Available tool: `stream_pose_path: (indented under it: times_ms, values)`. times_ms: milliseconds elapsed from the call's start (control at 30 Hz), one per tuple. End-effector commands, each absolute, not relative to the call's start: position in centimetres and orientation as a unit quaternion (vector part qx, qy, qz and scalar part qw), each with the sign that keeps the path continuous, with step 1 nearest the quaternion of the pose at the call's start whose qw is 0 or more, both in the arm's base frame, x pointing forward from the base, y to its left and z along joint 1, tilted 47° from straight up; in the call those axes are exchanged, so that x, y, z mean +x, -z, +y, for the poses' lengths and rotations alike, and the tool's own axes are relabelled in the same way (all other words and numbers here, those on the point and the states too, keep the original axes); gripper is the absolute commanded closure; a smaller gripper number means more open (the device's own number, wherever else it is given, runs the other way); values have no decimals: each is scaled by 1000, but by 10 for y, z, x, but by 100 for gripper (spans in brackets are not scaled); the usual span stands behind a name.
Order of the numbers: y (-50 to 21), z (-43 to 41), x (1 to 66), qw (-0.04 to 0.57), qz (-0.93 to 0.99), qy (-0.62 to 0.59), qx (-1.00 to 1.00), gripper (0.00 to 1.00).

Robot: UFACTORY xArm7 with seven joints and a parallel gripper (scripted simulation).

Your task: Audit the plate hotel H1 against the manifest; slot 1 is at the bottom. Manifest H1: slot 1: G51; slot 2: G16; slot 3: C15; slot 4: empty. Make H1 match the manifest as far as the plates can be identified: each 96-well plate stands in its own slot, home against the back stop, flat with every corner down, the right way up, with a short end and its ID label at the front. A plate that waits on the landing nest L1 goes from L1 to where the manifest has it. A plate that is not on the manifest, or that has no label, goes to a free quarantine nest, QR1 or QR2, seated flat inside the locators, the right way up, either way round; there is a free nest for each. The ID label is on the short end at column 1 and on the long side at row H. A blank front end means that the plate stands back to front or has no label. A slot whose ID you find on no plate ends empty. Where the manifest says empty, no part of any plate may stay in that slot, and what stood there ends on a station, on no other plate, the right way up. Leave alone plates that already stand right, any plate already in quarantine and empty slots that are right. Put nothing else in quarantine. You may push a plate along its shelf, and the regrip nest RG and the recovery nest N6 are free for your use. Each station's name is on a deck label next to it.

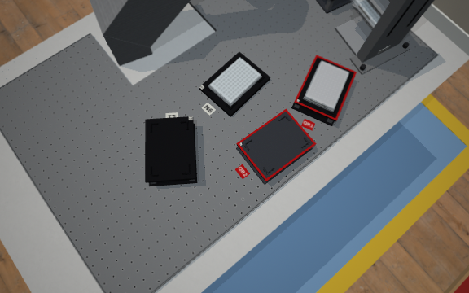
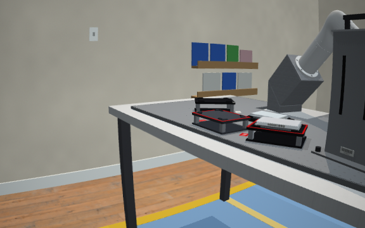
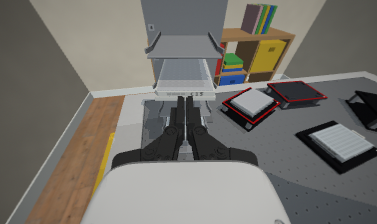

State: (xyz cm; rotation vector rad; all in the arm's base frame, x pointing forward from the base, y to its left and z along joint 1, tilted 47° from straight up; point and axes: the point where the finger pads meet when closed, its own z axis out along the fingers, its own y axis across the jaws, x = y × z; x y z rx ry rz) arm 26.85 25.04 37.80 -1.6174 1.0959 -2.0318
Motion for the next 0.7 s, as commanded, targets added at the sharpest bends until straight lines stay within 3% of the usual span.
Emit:
stream_pose_path:
  times_ms: [0, 667]
  values:
    - [-379, 250, 268, 162, 385, 711, -566, 100]
    - [-380, 241, 290, 161, 385, 711, -566, 100]
